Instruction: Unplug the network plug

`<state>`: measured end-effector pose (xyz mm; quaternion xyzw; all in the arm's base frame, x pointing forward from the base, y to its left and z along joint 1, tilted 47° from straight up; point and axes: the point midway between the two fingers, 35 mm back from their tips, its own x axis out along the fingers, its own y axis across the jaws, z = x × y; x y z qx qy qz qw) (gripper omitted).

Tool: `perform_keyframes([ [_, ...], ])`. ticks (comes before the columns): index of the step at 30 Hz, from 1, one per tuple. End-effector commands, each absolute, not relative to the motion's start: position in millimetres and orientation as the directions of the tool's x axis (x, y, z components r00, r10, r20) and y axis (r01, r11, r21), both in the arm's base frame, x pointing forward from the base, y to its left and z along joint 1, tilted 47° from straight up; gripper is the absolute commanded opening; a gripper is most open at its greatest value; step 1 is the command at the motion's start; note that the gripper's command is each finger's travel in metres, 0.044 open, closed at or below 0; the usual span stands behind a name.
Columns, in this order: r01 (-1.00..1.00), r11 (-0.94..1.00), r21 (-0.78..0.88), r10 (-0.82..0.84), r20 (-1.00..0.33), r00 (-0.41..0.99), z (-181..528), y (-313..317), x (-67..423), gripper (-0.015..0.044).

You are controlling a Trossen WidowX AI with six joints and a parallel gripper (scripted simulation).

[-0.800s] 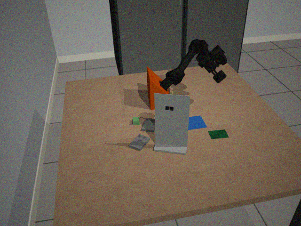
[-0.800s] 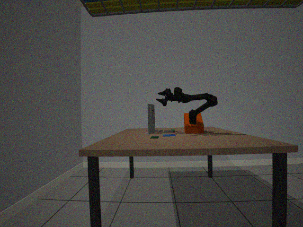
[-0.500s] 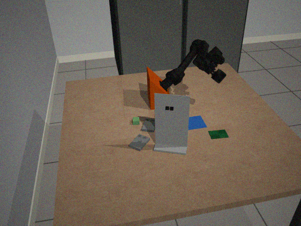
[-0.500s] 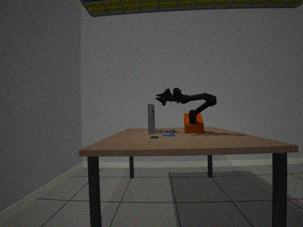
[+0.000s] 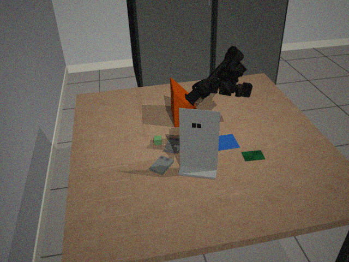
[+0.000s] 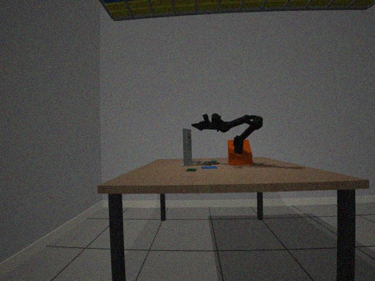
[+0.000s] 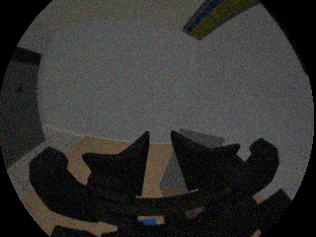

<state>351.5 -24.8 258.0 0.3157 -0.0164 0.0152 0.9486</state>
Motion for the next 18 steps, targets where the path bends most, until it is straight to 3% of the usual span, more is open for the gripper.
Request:
perform_keyframes([
  [1,-0.037,0.701,0.712,0.031,0.021,0.999,236,-28,352,0.0156],
  [18,0.001,0.178,0.984,0.065,-0.013,0.998,171,-43,341,0.0156],
])
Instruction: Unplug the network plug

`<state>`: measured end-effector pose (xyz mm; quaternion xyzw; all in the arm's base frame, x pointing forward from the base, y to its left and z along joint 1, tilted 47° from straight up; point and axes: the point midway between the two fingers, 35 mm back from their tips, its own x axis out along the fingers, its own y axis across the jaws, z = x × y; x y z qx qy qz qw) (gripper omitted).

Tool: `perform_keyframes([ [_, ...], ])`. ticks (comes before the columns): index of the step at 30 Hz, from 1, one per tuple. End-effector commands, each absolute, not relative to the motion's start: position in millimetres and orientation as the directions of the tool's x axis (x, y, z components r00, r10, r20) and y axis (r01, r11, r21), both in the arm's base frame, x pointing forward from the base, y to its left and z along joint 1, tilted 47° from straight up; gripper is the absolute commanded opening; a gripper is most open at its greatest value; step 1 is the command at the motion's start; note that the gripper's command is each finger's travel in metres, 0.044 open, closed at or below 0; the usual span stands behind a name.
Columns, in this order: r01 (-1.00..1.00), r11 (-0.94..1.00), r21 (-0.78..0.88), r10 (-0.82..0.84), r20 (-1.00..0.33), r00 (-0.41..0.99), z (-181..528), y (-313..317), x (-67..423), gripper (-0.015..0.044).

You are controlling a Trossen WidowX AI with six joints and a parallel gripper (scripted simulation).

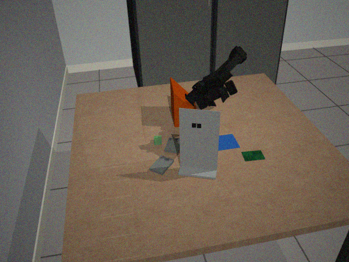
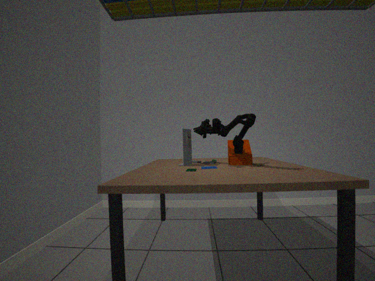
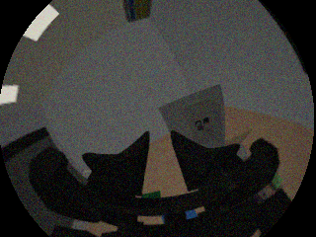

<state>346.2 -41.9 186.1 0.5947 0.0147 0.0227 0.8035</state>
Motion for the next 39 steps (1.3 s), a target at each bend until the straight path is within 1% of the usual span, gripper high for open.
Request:
perform_keyframes([
  [1,0.005,0.144,0.990,0.067,-0.015,0.998,167,-43,339,0.0156],
  [7,0.031,-0.068,0.997,0.080,-0.026,0.996,148,-46,329,0.0156],
  [13,0.061,-0.277,0.959,0.093,-0.037,0.995,131,-47,317,0.0156],
  [19,0.092,-0.473,0.876,0.106,-0.047,0.993,117,-46,302,0.0156],
  [25,0.120,-0.643,0.756,0.119,-0.056,0.991,106,-45,288,0.0156],
  [33,0.123,-0.662,0.739,0.120,-0.058,0.991,105,-44,287,0.0156],
  [39,0.117,-0.705,0.700,0.103,-0.062,0.993,101,-48,310,0.0156],
])
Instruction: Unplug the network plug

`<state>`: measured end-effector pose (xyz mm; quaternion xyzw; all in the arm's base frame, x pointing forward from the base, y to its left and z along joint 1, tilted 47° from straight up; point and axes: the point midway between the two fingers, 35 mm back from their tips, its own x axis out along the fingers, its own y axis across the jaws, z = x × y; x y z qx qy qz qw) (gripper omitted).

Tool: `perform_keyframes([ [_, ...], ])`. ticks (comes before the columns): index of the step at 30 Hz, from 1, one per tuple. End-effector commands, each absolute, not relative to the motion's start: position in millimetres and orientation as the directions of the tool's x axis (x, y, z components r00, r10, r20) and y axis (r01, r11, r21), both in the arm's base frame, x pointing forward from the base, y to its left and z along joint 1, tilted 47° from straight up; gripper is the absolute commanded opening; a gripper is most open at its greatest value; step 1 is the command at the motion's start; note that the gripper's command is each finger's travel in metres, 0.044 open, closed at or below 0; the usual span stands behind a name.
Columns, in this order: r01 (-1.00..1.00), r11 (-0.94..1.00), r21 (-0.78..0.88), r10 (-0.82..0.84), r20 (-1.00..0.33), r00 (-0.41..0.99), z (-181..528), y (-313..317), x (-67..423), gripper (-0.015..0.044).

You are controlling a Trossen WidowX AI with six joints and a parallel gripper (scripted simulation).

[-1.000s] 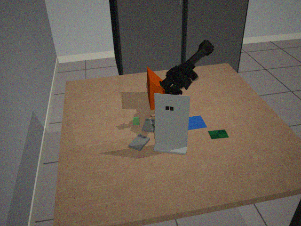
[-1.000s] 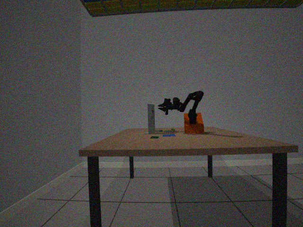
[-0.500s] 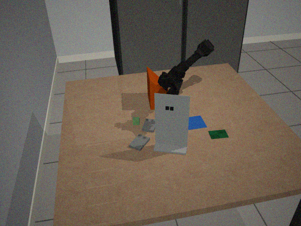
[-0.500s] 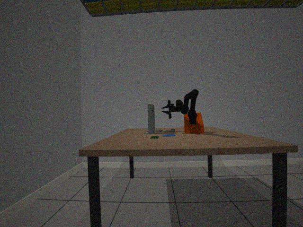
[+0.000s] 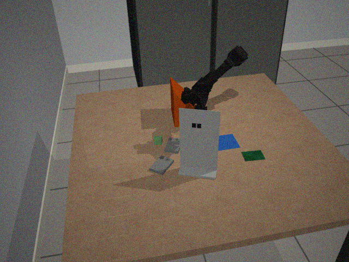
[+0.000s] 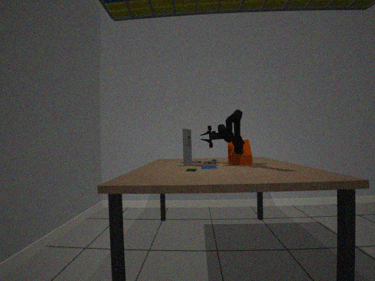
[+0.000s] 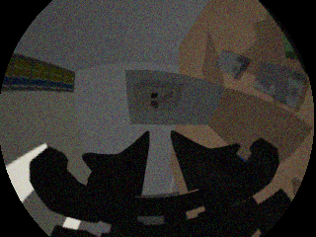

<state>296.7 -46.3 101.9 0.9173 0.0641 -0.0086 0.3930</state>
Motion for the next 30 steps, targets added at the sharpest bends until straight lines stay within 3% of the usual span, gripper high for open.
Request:
perform_keyframes([
  [1,0.115,-0.712,0.692,0.100,-0.063,0.993,100,-48,315,0.0156],
  [8,0.104,-0.759,0.643,0.079,-0.068,0.995,93,-48,343,0.0156],
  [30,0.096,-0.760,0.643,0.077,-0.058,0.995,88,-52,370,0.0156],
])
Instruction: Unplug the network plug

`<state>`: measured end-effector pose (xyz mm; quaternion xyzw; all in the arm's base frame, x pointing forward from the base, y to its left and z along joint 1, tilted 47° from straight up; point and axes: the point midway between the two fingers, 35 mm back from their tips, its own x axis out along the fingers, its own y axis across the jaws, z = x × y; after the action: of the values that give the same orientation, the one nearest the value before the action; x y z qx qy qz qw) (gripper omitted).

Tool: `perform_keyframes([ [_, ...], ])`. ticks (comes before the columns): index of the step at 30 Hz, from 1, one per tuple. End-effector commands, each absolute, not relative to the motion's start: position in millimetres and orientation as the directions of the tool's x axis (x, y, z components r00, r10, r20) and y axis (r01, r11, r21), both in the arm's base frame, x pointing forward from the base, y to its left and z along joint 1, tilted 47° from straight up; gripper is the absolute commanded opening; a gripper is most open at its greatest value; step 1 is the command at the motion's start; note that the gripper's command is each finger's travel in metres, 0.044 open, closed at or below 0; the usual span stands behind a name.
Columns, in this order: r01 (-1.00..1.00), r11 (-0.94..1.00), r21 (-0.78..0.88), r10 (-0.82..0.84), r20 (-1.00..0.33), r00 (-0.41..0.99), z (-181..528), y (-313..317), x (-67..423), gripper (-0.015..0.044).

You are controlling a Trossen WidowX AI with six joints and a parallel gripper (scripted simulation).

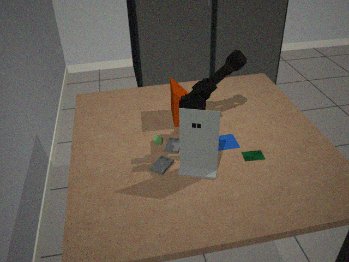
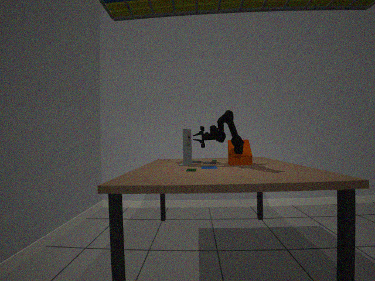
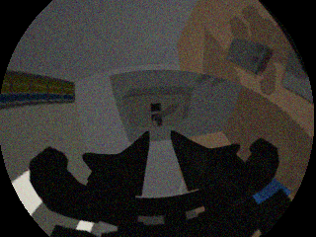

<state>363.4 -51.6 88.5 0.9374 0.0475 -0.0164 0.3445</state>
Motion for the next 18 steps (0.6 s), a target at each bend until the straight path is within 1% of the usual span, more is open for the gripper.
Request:
perform_keyframes([
  [1,0.096,-0.760,0.643,0.077,-0.057,0.995,88,-52,372,0.0156],
  [18,0.089,-0.761,0.643,0.077,-0.047,0.996,81,-54,396,0.0156],
])
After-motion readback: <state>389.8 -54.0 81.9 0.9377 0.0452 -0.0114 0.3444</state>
